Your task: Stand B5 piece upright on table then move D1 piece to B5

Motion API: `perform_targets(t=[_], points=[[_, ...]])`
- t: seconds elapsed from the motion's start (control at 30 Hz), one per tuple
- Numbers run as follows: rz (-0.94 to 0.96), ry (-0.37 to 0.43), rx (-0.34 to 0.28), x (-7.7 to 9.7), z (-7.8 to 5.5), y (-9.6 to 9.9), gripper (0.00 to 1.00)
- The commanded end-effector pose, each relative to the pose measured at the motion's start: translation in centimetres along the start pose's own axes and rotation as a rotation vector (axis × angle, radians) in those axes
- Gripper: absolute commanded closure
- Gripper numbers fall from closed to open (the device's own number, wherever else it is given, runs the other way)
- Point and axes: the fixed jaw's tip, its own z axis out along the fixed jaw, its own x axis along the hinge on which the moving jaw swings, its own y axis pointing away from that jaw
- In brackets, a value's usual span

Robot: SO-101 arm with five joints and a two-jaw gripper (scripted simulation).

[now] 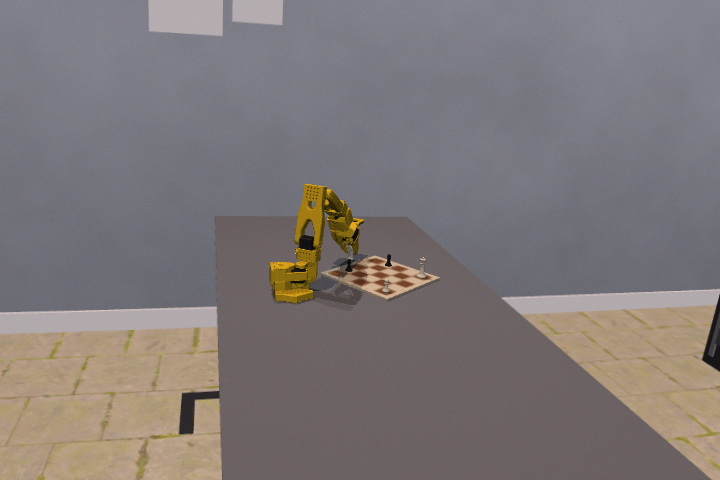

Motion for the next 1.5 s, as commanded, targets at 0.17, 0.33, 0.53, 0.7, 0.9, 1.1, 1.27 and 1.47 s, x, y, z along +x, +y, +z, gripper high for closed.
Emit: perform_targets(t=[0.17,0.33,0.53,0.7,0.9,1.1,1.27,1.47], points=[[-0.008,0.023,-0.006,0.75,0.39,0.25,1.0],[-0.008,0.023,-0.005,0.88,0.37,0.25,1.0],[-0.008,0.023,-0.005,0.96,0.36,0.25,1.0],[-0.008,0.023,-0.005,0.95,0.32,0.25,1.0],[-0.007,0.023,-0.005,0.92,0.23,0.24,1.0],[-0.007,0.023,-0.005,0.92,0.23,0.24,1.0],[-0.007,0.023,-0.005,0.92,0.23,0.24,0.99],[-0.007,0.023,-0.005,0.92,0.23,0.24,0.95]])
